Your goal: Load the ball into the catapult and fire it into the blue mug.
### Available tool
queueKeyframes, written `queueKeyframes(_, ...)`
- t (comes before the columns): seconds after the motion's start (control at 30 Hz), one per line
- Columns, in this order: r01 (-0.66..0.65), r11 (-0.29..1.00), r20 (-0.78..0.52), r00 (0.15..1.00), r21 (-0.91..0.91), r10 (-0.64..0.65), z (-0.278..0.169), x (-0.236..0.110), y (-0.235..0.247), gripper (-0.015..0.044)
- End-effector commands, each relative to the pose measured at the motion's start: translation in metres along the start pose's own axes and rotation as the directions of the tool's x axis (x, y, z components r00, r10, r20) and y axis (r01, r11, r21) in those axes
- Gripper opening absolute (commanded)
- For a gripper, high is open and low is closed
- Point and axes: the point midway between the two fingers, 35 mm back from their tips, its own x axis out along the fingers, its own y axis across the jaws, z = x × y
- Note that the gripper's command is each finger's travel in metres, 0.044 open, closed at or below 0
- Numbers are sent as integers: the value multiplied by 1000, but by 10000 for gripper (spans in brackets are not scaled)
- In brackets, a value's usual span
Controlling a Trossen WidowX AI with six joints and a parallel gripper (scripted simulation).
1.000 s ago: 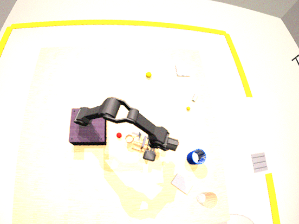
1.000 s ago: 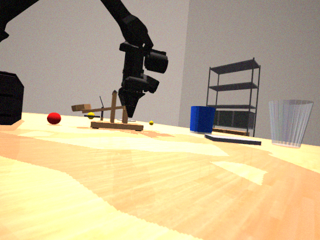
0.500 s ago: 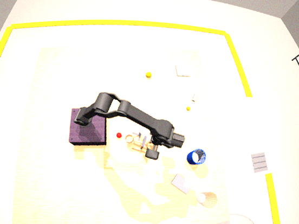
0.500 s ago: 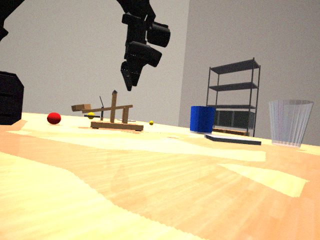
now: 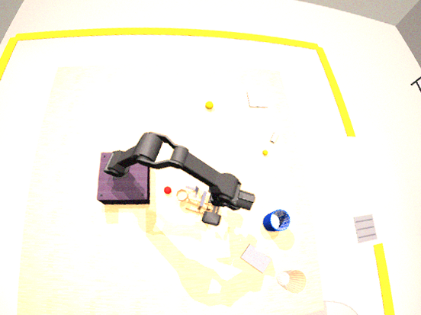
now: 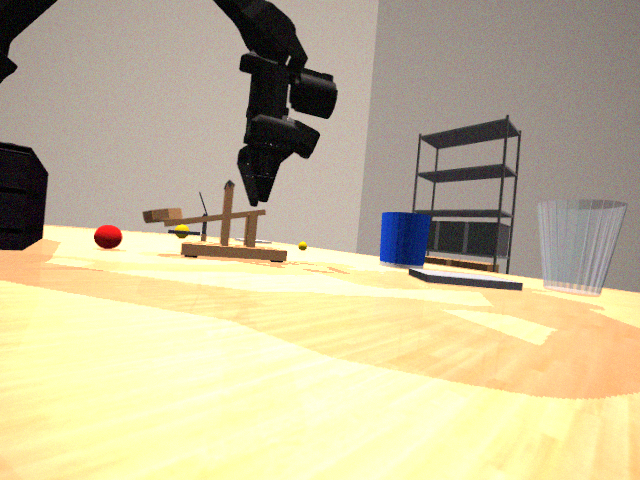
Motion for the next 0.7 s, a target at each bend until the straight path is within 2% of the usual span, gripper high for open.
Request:
queueKeyframes(0.0,1,1000,-1,1000,2,-1,0,6,0,440)
queueKeyframes(0.67,1,1000,-1,1000,2,-1,0,39,0,440)
